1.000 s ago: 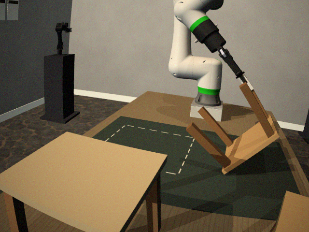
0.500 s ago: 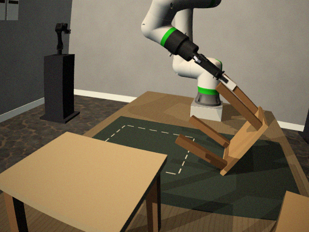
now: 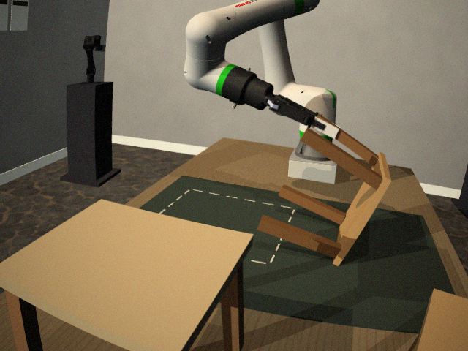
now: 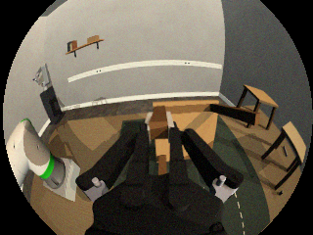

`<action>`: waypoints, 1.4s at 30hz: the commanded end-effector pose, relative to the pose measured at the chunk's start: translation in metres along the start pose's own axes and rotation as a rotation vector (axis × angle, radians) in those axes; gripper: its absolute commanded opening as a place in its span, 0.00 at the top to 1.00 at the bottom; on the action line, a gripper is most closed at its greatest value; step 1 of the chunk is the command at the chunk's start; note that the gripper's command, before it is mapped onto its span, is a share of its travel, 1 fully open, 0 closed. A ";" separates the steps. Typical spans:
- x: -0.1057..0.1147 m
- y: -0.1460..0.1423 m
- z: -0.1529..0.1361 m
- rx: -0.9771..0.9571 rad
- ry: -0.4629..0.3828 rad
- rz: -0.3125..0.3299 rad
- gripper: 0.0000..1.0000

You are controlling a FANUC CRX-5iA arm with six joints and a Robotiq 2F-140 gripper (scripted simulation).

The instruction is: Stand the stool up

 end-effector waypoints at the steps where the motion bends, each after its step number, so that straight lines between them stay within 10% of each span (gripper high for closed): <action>1: 0.016 0.000 -0.016 -0.003 0.030 0.002 0.90; 42: 0.039 0.000 -0.043 -0.013 0.138 -0.010 0.90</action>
Point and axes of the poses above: the point where the finger pads meet when closed, its own x axis back along the fingers, its own y axis across the jaws, z = x × y, the point moved 1 cm from there along x, back along the fingers, and after that the axes turned 6 degrees about x, right-handed, at the moved point
